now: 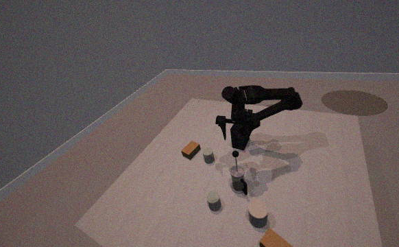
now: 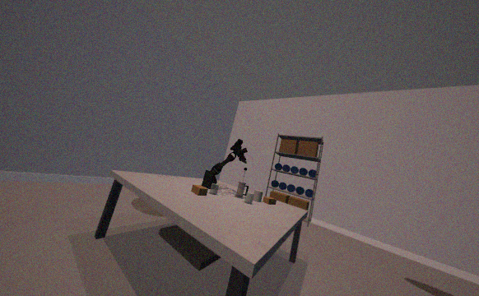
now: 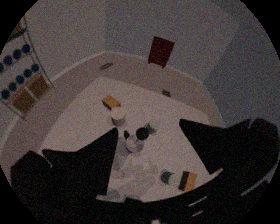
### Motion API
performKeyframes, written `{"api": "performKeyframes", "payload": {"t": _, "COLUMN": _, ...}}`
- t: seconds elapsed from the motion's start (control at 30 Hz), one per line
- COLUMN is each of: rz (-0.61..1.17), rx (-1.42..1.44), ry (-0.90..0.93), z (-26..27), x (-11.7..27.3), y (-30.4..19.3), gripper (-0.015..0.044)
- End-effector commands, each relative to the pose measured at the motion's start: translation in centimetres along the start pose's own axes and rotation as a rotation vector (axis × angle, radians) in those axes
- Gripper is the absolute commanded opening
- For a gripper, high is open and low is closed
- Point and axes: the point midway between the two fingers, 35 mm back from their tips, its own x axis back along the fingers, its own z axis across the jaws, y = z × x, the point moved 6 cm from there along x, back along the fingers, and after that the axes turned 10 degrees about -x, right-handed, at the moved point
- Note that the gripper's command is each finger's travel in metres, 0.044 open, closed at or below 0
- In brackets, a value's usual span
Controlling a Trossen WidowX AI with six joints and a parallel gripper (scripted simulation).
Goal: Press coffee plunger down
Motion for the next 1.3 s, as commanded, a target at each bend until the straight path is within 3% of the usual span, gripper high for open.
{"api": "performKeyframes", "payload": {"t": 0.0, "rz": -0.107, "rx": -0.248, "ry": 0.08, "z": -1.2, "x": 2.0, "y": -1.3, "gripper": 0.044}}
{"api": "performKeyframes", "payload": {"t": 0.37, "rz": -0.108, "rx": -0.257, "ry": 0.066, "z": -0.6, "x": -1.5, "y": -5.9, "gripper": 0.044}}
{"api": "performKeyframes", "payload": {"t": 1.27, "rz": -0.101, "rx": -0.255, "ry": 0.06, "z": -0.6, "x": -4.1, "y": -5.7, "gripper": 0.044}}
